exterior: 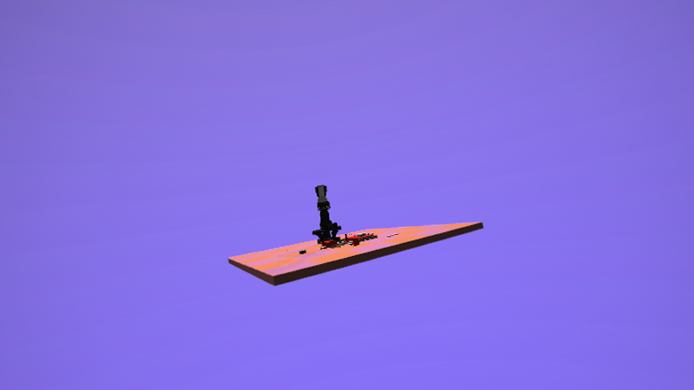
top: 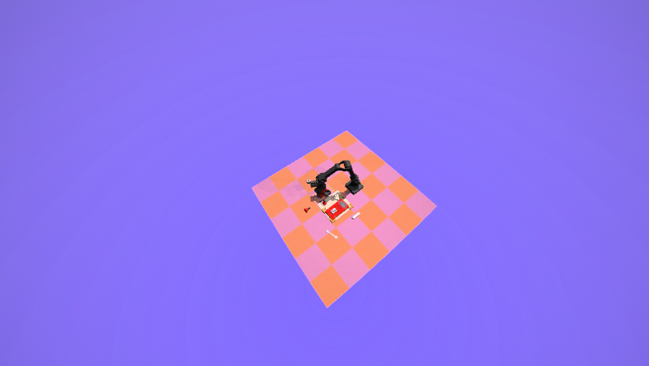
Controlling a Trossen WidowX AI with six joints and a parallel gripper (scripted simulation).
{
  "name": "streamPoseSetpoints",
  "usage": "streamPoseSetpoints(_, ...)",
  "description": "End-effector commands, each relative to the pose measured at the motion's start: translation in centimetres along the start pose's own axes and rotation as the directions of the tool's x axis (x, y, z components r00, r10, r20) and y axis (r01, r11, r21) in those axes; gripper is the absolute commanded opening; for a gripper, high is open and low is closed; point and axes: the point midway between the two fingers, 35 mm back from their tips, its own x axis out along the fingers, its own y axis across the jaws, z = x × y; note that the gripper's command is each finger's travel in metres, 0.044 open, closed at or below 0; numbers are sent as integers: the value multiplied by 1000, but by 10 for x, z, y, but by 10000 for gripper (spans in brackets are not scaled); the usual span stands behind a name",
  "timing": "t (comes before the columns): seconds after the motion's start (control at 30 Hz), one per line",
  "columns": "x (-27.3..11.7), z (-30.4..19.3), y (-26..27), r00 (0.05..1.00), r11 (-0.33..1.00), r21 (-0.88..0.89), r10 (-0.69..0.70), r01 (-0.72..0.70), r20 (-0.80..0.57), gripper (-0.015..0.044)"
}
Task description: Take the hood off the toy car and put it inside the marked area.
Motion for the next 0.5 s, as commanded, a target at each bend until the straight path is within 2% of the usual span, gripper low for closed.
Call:
streamPoseSetpoints(0.0,3,0,0,1000,1000,3,-2,2,-2,0)
streamPoseSetpoints(0.37,8,0,0,1000,1000,3,-2,2,-2,0)
streamPoseSetpoints(0.47,6,0,0,1000,1000,-1,0,0,0,79)
